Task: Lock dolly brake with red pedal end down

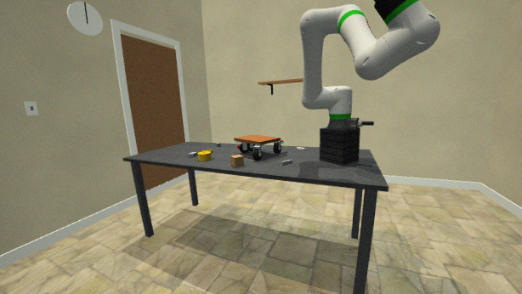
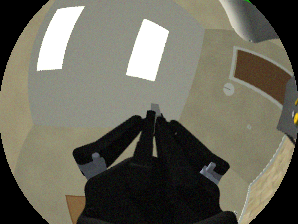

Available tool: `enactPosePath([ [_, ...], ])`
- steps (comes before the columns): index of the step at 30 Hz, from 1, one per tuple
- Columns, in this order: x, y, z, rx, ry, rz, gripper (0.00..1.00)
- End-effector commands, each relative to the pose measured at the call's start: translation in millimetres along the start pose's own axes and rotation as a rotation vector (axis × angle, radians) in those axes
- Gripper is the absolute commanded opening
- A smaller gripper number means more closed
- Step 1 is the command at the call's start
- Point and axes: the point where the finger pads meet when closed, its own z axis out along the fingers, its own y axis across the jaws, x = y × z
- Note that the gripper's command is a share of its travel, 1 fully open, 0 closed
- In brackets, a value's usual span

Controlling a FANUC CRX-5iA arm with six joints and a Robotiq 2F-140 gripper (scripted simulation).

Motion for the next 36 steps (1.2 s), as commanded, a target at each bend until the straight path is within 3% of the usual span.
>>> enactPosePath([
  [1, -18.0, 56.7, 36.8, -0.076, 0.010, -0.088, 0.00],
  [2, -20.8, 66.3, 42.8, -0.076, 0.010, -0.088, 0.00],
  [3, -16.9, 79.9, 47.1, -0.154, 0.025, -0.165, 0.00],
  [6, -19.3, 90.2, 53.2, -0.154, 0.025, -0.165, 0.00],
  [7, -24.8, 119.3, 69.8, -0.154, 0.025, -0.165, 0.00],
  [8, -26.3, 128.2, 74.8, -0.154, 0.025, -0.165, 0.00],
  [9, -19.6, 139.8, 76.5, -0.241, 0.044, -0.242, 0.00],
  [12, -22.4, 167.4, 91.3, -0.241, 0.044, -0.242, 0.00],
  [13, -15.7, 179.6, 93.3, -0.335, 0.068, -0.318, 0.00],
  [19, -13.2, 246.5, 122.7, -0.335, 0.068, -0.318, 0.00],
  [20, -3.6, 258.6, 123.0, -0.437, 0.098, -0.390, 0.00],
  [23, -2.2, 269.2, 127.6, -0.437, 0.098, -0.390, 0.00],
  [24, 2.0, 297.8, 138.2, -0.437, 0.098, -0.390, 0.00],
  [25, 11.6, 307.9, 136.9, -0.545, 0.133, -0.456, 0.00],
  [31, 29.3, 372.2, 157.3, -0.545, 0.133, -0.456, 0.00],
  [32, 40.9, 382.1, 155.0, -0.660, 0.175, -0.516, 0.00],
  [36, 55.4, 421.3, 164.1, -0.660, 0.175, -0.516, 0.00],
])
